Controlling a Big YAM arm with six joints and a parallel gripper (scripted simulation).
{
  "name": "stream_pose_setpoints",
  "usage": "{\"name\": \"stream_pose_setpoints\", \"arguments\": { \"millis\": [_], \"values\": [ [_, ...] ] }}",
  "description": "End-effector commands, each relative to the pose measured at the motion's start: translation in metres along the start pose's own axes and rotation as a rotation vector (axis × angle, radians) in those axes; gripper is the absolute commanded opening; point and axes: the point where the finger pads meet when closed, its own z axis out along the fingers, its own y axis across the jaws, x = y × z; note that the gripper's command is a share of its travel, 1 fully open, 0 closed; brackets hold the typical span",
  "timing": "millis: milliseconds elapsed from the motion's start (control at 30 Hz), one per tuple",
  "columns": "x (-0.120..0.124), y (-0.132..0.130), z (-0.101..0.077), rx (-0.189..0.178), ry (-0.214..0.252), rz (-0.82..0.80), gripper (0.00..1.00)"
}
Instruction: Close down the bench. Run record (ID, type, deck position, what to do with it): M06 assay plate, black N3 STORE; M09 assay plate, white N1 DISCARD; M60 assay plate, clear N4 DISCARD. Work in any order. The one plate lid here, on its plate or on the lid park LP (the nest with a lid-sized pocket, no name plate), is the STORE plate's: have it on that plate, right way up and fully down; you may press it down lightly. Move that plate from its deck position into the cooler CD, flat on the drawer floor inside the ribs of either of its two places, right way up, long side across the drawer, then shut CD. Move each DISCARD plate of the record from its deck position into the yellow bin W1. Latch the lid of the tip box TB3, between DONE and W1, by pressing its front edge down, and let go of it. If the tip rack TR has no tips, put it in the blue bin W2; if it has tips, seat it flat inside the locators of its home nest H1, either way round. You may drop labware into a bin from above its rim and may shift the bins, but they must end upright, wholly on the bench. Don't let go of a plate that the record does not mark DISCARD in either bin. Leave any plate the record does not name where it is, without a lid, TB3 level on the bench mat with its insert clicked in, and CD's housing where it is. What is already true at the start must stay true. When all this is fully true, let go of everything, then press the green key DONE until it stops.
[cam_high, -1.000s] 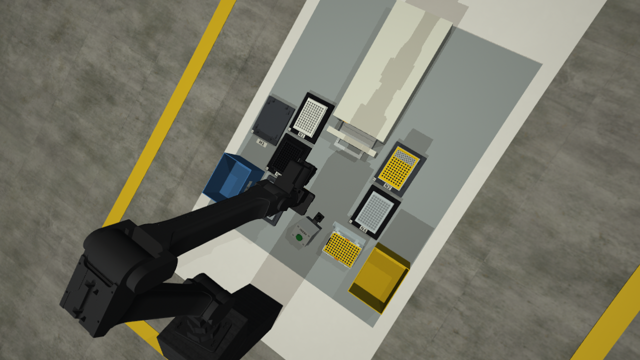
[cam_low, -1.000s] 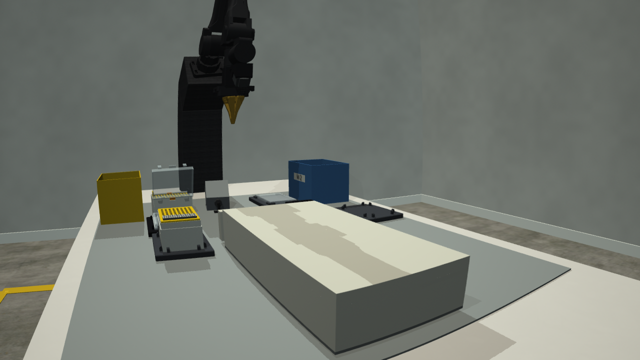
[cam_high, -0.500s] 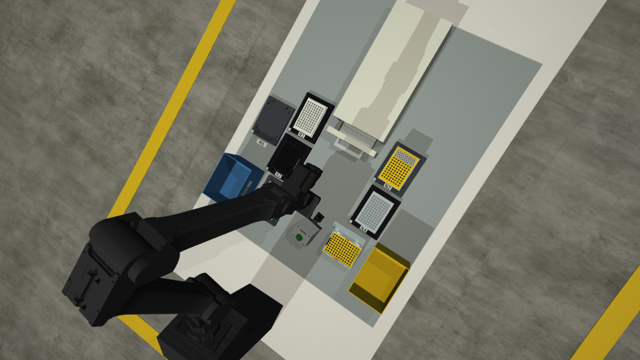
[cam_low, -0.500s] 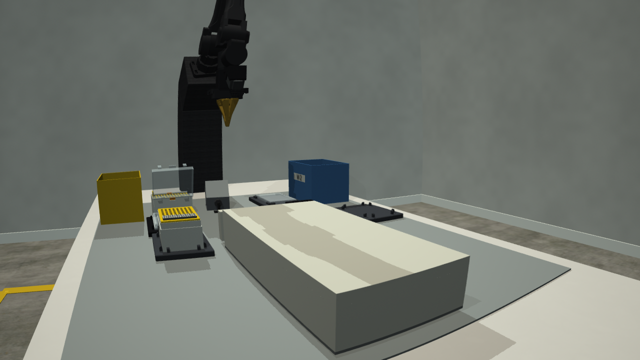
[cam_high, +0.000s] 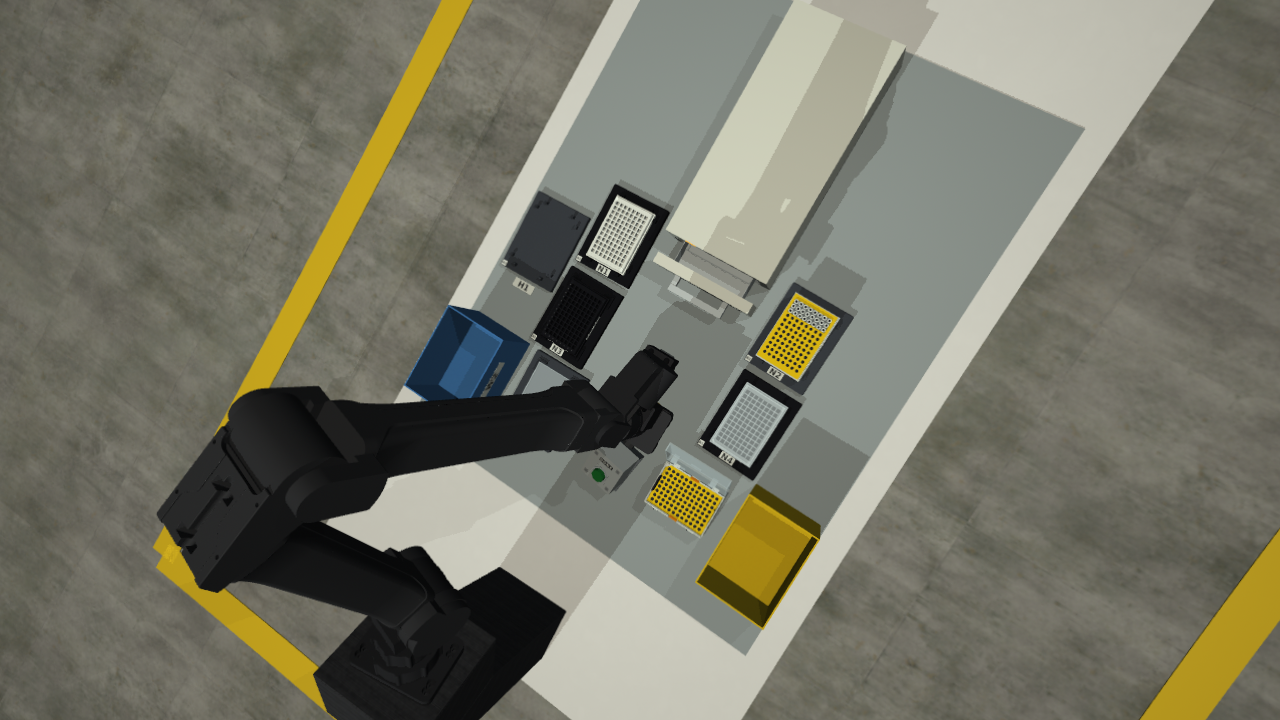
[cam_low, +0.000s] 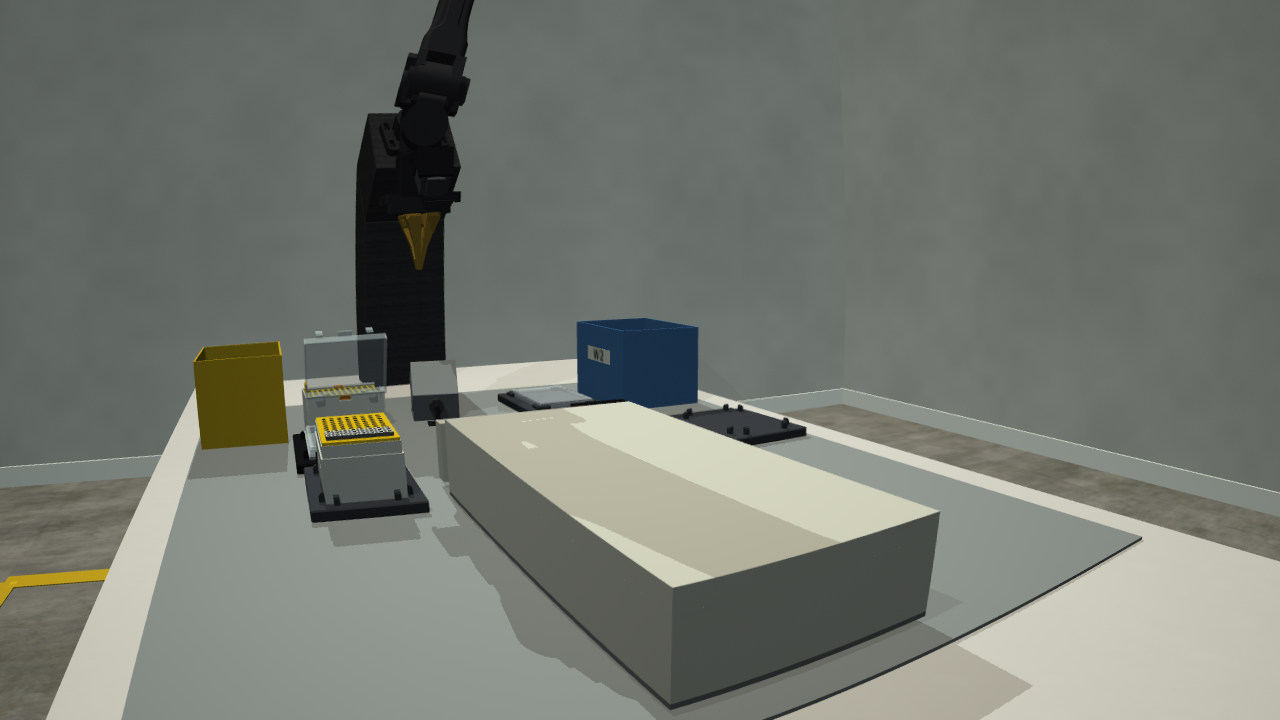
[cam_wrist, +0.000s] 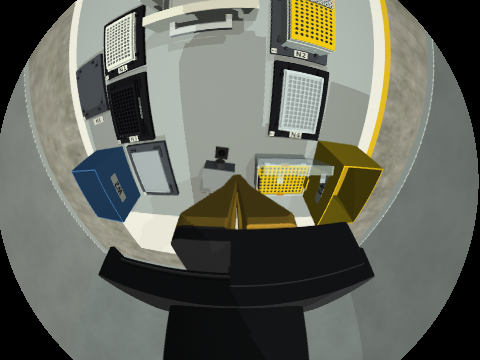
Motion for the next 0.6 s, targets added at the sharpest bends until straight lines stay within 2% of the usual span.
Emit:
{"name": "stream_pose_setpoints", "arguments": {
  "millis": [0, 567],
  "values": [
    [-0.012, -0.020, 0.004, 0.020, -0.028, -0.027, 0.00],
    [-0.008, -0.079, 0.025, 0.023, -0.024, -0.027, 0.00]
  ]
}}
